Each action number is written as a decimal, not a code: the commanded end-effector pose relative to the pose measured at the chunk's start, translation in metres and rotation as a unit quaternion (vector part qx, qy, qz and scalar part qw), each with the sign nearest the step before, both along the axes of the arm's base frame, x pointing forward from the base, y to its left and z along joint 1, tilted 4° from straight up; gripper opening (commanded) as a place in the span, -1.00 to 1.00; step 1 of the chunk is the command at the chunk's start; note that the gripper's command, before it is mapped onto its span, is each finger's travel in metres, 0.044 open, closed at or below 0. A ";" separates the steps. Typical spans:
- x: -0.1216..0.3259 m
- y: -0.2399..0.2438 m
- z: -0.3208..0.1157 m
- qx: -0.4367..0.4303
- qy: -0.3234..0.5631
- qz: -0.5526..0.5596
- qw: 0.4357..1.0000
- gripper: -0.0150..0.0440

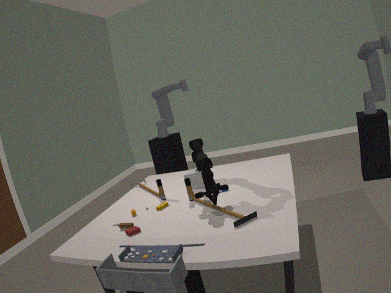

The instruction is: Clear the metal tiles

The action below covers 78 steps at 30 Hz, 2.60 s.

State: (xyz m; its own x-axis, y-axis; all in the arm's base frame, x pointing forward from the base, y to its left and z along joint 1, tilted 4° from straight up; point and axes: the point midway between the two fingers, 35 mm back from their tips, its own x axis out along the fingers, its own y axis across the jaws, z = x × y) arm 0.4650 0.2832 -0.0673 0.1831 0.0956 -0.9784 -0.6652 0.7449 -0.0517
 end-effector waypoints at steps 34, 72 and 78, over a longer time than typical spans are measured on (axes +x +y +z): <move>0.008 0.001 0.088 0.010 -0.016 0.000 1.000 -0.49; -0.031 0.022 0.118 0.002 -0.006 -0.059 0.998 -0.49; -0.028 0.022 0.102 0.002 -0.005 -0.059 0.998 -0.49</move>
